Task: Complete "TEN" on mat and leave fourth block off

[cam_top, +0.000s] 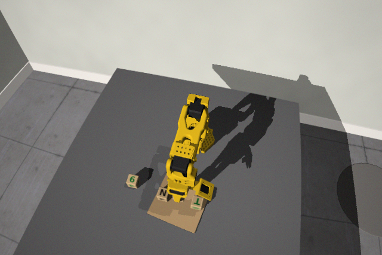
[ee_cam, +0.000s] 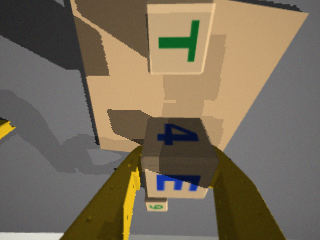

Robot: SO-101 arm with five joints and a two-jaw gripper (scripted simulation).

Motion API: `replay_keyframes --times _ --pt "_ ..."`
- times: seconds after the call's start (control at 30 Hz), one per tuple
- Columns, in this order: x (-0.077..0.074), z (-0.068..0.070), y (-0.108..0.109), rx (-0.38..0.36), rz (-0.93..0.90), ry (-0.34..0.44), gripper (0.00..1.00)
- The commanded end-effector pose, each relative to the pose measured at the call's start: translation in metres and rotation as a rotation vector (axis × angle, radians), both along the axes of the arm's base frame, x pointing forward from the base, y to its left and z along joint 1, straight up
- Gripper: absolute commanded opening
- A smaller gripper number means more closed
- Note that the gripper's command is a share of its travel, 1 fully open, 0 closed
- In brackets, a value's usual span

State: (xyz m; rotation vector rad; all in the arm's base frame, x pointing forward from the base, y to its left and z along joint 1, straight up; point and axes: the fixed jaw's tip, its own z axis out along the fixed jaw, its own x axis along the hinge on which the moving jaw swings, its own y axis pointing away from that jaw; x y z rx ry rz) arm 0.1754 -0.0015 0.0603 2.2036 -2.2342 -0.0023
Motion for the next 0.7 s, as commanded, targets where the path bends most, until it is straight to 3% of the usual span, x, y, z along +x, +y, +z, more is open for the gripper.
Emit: replay_keyframes --times 0.0,0.67 --pt "0.0098 0.0136 0.0004 0.001 -0.005 -0.1 0.0" --pt "0.0099 0.0136 0.0017 0.002 0.001 -0.1 0.0"
